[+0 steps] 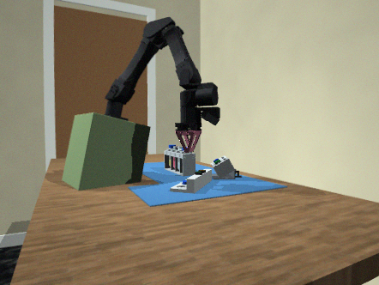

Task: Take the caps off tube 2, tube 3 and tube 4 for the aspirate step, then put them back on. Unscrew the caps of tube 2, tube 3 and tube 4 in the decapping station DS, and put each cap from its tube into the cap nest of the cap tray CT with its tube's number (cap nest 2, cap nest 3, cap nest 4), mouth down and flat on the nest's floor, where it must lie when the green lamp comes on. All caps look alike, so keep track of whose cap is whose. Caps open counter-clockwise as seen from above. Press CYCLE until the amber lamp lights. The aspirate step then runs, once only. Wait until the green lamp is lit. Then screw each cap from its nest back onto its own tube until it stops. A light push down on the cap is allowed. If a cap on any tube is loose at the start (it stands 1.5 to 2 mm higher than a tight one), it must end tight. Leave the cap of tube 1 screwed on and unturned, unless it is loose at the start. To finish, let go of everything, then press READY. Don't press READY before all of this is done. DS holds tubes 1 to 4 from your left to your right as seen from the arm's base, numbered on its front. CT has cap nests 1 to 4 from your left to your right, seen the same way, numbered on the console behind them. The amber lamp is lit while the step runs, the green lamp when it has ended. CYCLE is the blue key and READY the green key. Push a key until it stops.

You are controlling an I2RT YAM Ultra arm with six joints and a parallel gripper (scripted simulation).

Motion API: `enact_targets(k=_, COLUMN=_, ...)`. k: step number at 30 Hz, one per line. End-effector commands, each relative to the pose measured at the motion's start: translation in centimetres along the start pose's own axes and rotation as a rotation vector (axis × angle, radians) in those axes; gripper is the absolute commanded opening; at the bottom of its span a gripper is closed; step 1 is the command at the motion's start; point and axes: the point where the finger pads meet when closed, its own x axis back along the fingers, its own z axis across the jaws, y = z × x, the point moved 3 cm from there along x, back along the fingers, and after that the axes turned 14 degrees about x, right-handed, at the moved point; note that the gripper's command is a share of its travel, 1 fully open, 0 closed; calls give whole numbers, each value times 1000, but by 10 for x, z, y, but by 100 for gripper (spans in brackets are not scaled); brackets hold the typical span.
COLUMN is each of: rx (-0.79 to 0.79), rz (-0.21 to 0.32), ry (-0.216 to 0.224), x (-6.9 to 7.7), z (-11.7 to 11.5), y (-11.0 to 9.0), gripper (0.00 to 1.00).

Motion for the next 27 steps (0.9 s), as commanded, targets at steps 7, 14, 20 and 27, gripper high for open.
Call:
enact_targets(k=7, rx=-3, rz=4, ry=1, x=35, z=-1, y=0, gripper=47)
enact_targets(k=14, rx=-3, rz=4, ry=1, x=35, z=-1, y=0, gripper=47)
enact_targets(k=20, rx=-3, rz=4, ry=1, x=35, z=-1, y=0, gripper=47)
enact_targets(k=27, rx=-3, rz=4, ry=1, x=35, z=-1, y=0, gripper=47)
